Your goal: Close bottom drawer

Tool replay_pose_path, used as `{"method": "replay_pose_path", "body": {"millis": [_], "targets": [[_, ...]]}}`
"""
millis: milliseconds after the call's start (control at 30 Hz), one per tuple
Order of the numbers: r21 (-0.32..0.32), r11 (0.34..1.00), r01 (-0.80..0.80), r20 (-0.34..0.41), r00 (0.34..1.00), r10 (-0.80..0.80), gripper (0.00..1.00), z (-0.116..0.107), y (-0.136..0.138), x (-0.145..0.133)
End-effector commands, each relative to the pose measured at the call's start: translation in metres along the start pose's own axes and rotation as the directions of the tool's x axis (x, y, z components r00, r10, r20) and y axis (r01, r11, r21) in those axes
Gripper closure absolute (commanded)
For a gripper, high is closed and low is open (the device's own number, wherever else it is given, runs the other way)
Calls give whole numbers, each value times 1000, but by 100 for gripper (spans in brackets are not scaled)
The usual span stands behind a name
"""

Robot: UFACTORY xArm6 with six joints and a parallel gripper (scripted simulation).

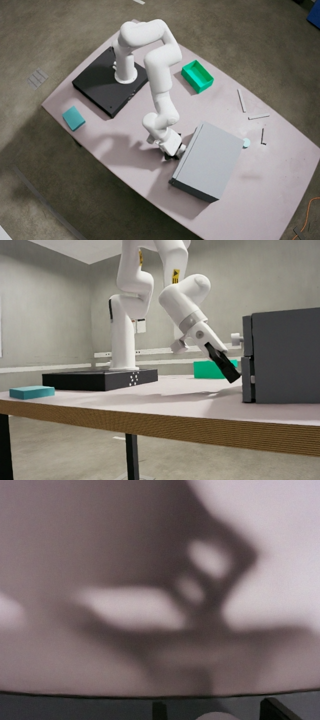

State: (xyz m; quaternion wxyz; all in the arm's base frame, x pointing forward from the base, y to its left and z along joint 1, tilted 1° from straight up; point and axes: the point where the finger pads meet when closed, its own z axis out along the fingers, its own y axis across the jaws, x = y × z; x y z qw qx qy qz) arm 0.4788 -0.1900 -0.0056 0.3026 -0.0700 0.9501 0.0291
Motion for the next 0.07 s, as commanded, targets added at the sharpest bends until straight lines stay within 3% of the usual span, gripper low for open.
{"method": "replay_pose_path", "body": {"millis": [0,33], "targets": [[2,1000,1,3,1000,-1,40,-1,-1,-2],[2,1000,1,3,1000,-1,40,-1,-1,-2]]}}
